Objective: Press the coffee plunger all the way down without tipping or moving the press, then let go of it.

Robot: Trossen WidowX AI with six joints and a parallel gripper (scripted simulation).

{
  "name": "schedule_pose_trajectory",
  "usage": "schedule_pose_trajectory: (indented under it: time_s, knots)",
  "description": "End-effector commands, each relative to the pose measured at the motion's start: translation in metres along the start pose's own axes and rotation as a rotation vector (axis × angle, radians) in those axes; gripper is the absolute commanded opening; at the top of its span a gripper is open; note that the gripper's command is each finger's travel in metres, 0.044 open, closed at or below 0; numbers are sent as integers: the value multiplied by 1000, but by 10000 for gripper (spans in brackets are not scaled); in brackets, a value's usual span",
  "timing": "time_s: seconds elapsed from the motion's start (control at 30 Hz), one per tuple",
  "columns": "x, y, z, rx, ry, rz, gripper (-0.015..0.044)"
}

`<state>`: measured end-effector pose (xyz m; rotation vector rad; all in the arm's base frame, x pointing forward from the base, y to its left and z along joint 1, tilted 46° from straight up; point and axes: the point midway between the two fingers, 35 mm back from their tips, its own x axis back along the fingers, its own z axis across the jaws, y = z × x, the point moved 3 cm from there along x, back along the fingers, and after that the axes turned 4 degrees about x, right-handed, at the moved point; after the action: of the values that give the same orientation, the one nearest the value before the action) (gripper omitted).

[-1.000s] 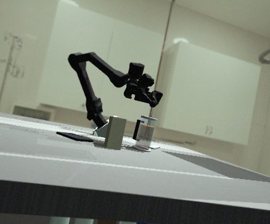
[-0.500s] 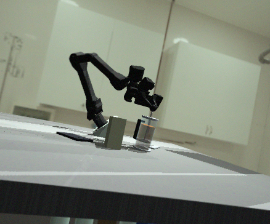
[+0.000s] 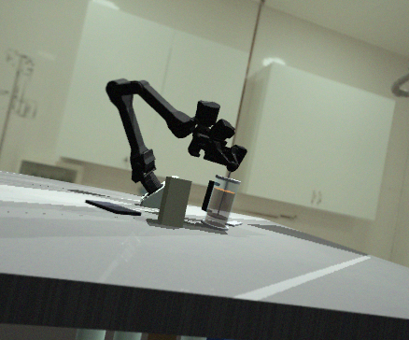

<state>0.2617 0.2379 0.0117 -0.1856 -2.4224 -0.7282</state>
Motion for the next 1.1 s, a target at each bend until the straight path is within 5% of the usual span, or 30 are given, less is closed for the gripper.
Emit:
schedule_pose_trajectory:
  time_s: [0.0, 1.07]
  knots:
    - [-4, -6, 0, 17, -2, 27, 117]
    - [-3, 0, 2, 8, -2, 11, 117]
